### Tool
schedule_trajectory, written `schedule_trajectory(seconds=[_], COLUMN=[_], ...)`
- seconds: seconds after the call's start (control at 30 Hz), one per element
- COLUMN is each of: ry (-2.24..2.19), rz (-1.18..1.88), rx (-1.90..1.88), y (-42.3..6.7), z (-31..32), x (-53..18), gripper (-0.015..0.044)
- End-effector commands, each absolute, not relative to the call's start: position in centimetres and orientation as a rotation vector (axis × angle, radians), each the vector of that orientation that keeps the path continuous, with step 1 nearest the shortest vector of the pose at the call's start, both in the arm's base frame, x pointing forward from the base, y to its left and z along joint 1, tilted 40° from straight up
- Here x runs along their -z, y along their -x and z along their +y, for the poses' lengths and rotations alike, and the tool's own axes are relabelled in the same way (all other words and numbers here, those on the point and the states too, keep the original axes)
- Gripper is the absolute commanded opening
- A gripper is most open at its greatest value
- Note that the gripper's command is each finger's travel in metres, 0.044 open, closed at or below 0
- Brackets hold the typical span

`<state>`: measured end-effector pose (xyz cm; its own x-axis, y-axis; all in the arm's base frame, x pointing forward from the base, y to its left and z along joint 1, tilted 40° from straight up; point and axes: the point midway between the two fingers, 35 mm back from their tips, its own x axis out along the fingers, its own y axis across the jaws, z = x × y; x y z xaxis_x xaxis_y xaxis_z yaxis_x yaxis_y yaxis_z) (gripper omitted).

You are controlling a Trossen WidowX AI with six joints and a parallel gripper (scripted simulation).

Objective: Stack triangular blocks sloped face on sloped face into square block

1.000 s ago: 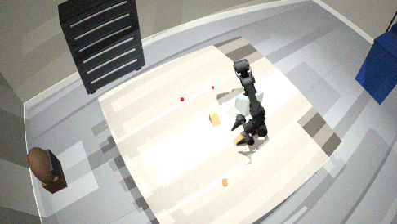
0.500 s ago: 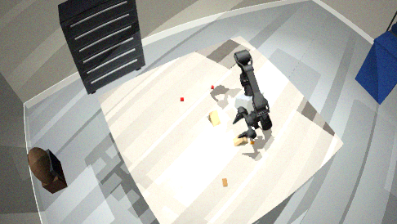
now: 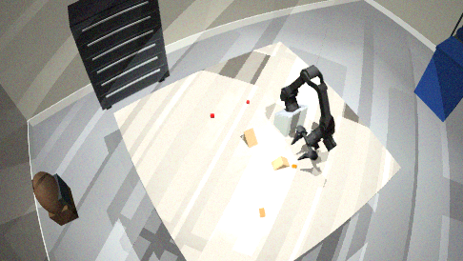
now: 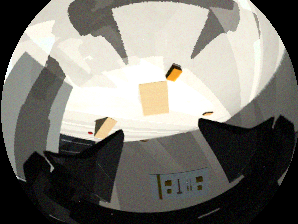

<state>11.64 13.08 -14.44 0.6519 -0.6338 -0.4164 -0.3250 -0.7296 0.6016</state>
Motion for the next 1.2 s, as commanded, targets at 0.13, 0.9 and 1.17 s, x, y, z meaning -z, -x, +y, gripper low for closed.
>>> schedule_trajectory(seconds=[0.13,0.9,1.17], ry=[-2.397,-2.398,-2.405], rz=[-0.757,-0.777,-0.781], rx=[0.876,0.842,0.847], y=[-12.7,-17.7,-17.7], z=[11.9,6.3,6.5], x=[16.1,18.8,18.8], gripper=[0.0440,0.0440,0.0387])
